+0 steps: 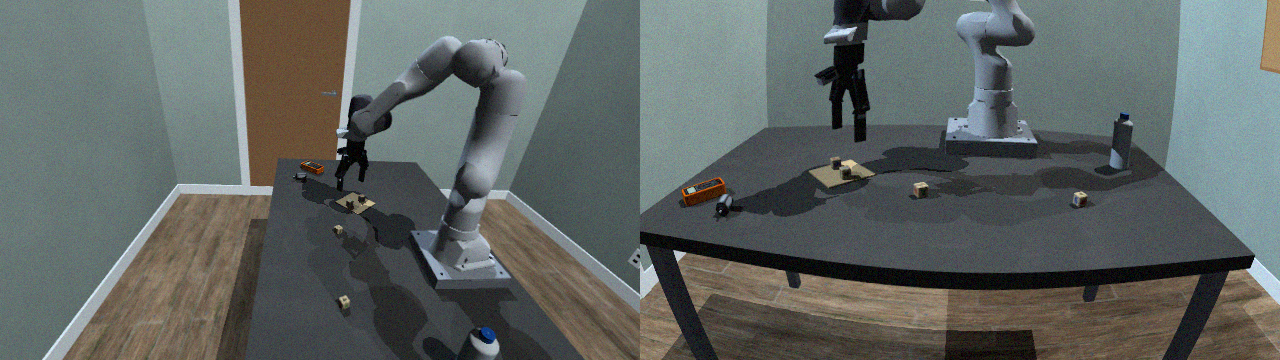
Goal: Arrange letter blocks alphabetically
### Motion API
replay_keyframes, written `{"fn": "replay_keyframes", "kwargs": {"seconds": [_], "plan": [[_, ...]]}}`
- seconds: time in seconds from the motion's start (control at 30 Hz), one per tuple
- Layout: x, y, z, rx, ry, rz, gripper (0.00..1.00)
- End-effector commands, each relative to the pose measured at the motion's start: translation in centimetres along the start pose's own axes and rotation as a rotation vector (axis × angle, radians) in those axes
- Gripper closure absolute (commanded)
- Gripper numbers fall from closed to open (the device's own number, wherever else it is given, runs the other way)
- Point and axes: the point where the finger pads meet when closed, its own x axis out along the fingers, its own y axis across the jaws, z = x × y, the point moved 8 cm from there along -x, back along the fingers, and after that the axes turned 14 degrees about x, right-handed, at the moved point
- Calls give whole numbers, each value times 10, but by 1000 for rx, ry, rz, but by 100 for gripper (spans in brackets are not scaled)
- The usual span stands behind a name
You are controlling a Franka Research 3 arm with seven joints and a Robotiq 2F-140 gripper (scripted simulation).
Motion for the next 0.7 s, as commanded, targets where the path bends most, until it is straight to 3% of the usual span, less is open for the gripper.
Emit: {"fn": "replay_keyframes", "kwargs": {"seconds": [0.0, 0.67], "plan": [[0, -14, 8, -139, 1, -3, 0], [2, -56, 39, -479, 1, -6, 0]]}}
